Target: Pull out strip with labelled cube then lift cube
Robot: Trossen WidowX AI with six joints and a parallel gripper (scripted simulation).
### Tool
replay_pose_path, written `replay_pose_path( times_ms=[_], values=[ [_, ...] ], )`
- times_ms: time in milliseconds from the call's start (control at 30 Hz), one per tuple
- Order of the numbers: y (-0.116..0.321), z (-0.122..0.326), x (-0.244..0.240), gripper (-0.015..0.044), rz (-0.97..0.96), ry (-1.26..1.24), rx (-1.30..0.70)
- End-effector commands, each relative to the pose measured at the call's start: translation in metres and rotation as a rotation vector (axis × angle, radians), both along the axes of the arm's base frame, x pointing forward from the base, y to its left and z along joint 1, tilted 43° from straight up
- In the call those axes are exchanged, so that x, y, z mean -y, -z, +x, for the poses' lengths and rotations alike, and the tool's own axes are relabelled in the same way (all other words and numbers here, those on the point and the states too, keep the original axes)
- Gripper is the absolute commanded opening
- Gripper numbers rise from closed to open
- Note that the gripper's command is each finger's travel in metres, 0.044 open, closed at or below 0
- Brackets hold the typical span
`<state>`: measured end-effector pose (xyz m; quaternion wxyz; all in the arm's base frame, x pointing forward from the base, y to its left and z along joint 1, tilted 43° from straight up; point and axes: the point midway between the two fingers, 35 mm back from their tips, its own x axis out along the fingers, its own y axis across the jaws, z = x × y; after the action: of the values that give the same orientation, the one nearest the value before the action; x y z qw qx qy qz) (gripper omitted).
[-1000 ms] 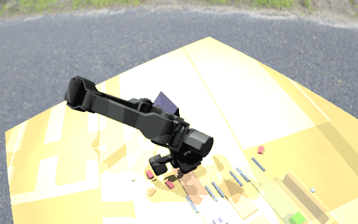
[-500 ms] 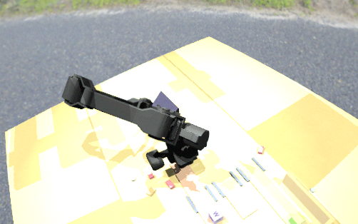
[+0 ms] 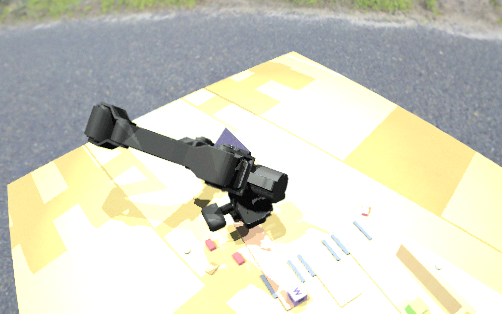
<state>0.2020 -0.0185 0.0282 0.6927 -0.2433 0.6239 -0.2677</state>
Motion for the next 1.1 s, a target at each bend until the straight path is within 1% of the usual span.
replay_pose_path(
  times_ms=[0,967,1000,1067],
  values=[
    [0.004,-0.013,0.004,0.0000,-0.002,0.013,-0.031],
    [0.004,-0.013,0.004,0.0000,-0.002,0.013,-0.031],
    [-0.001,-0.004,-0.001,0.0000,-0.001,0.001,-0.005],
    [-0.013,-0.004,-0.014,0.0000,0.002,0.006,-0.017]
  ],
)
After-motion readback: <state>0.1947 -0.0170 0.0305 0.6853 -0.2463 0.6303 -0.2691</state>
